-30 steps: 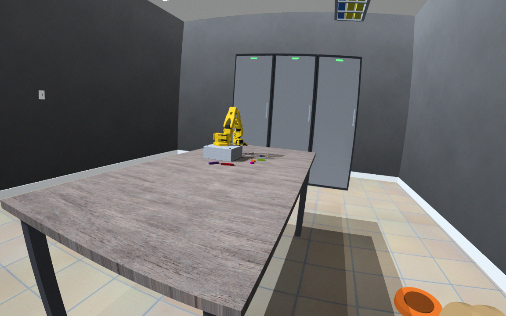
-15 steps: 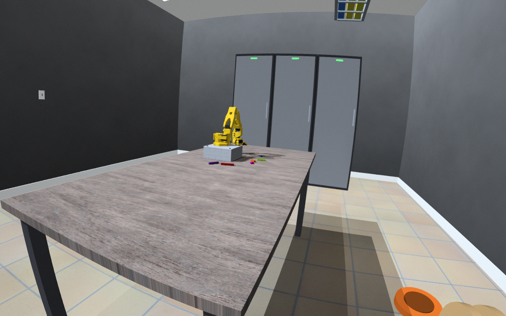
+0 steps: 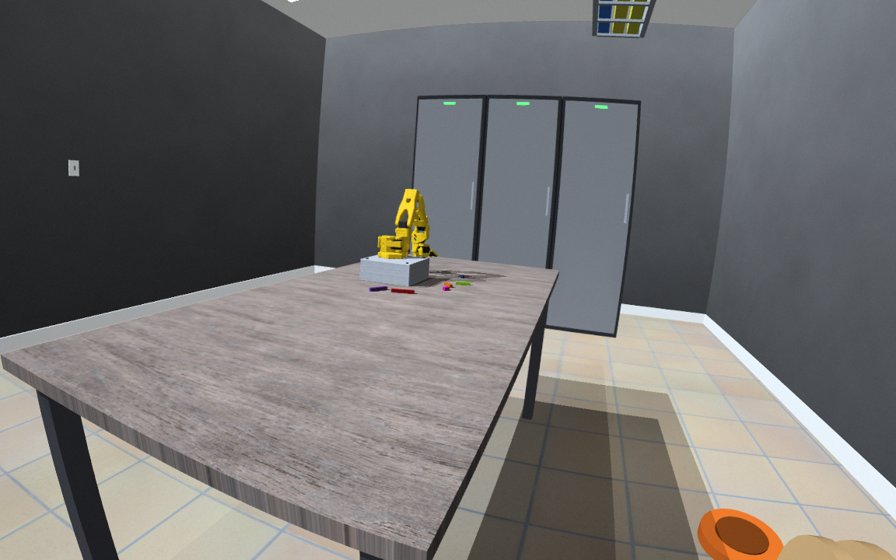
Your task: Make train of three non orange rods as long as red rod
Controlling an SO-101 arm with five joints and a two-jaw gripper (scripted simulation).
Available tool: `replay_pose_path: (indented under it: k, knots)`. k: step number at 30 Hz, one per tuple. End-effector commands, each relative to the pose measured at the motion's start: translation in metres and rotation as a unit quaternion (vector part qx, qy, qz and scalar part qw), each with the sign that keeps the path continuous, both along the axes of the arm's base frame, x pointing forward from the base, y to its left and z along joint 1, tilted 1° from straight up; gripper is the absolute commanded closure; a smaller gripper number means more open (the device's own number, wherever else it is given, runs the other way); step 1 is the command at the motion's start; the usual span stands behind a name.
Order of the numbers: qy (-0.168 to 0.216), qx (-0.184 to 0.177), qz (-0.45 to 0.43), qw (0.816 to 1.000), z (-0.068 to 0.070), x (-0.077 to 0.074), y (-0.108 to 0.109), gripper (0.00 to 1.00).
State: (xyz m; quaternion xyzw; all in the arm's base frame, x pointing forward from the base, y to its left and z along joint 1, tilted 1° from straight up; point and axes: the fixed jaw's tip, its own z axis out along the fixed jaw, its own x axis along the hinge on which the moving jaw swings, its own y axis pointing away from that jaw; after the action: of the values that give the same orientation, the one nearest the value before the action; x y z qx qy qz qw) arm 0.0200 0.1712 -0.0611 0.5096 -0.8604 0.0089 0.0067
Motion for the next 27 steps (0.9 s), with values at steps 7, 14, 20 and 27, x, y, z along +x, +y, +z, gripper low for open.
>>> replay_pose_path:
  k: [7,14,20,27]
  knots:
    - [0.0,0.004,0.002,1.0,0.012,-0.002,0.002,0.83]
    - [0.0,0.004,0.002,1.0,0.016,-0.002,0.002,0.83]
    - [0.0,0.004,0.002,1.0,0.016,-0.002,0.002,0.83]
    - [0.0,0.004,0.002,1.0,0.019,-0.002,0.003,0.83]
